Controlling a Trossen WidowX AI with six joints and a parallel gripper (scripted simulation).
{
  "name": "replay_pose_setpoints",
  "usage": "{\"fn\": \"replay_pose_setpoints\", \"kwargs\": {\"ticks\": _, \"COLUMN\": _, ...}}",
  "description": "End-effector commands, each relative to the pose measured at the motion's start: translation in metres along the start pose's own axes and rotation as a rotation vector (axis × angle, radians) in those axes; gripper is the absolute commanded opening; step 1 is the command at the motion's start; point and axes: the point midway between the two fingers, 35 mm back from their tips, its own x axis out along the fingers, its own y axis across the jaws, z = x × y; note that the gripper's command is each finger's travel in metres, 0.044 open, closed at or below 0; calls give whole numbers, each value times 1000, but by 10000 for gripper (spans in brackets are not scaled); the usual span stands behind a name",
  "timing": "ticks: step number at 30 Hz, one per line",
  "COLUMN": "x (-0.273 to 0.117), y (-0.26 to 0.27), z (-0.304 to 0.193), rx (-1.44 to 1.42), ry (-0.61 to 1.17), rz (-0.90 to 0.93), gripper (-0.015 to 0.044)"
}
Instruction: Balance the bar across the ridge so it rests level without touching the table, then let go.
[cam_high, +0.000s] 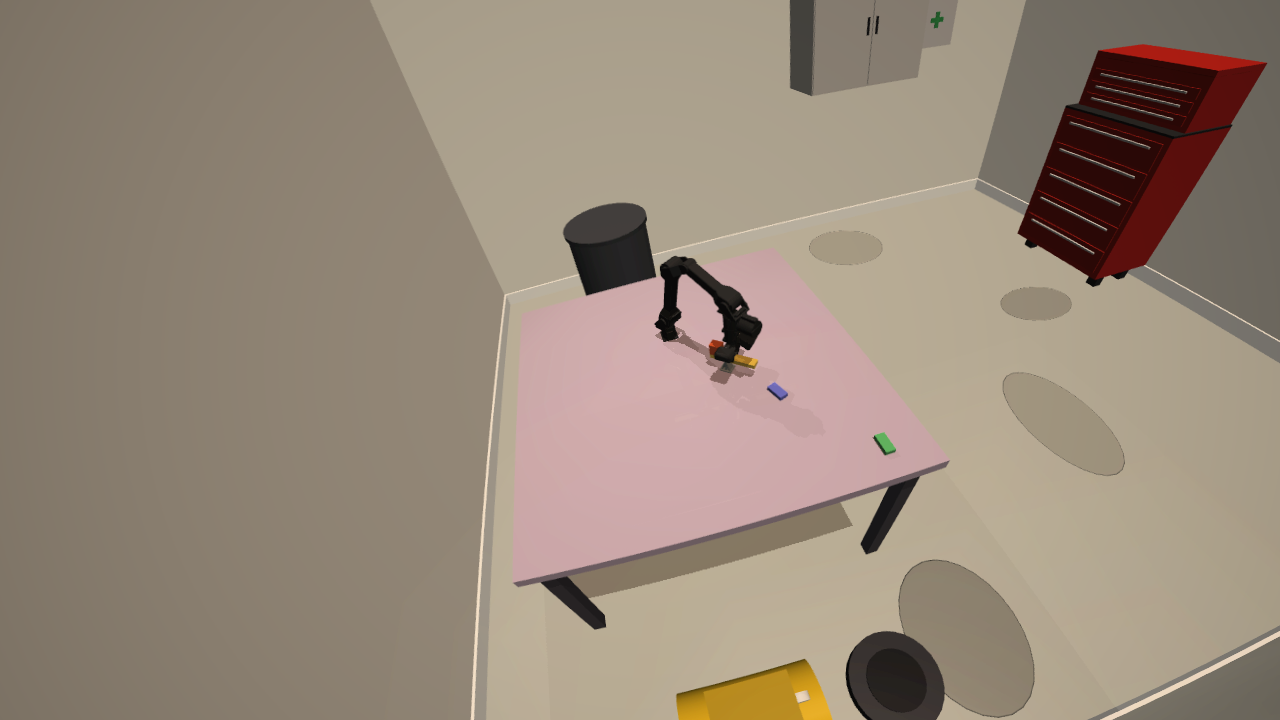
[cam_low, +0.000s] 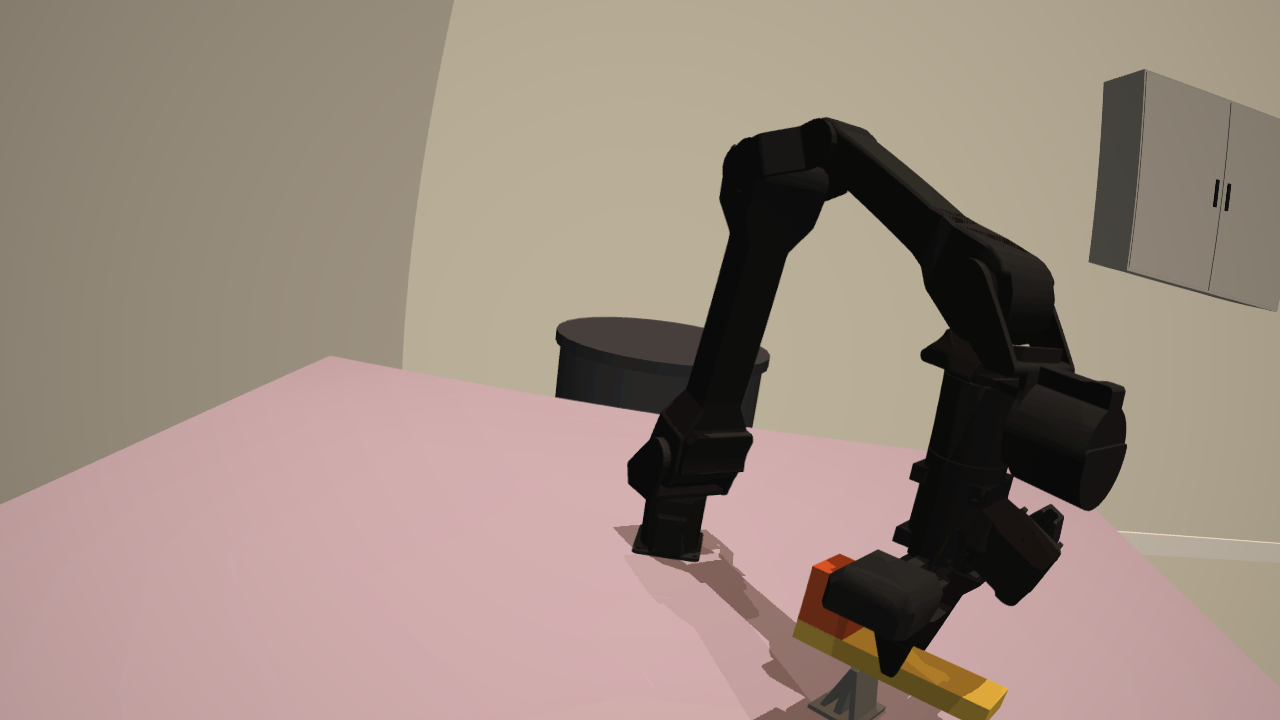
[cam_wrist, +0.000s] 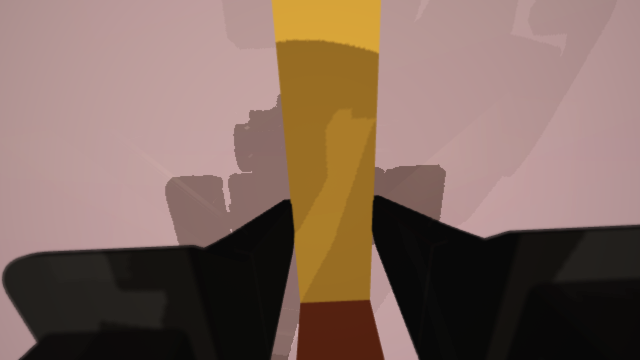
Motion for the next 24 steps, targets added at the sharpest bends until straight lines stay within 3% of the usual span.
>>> {"fn": "replay_pose_setpoints", "kwargs": {"ticks": 1, "x": 4, "y": 0, "z": 0, "rx": 2, "ry": 6, "rz": 1, "gripper": 0}}
{"fn": "replay_pose_setpoints", "kwargs": {"ticks": 24, "x": -1, "y": 0, "z": 0, "rx": 0, "ry": -1, "rz": 0, "gripper": 0}}
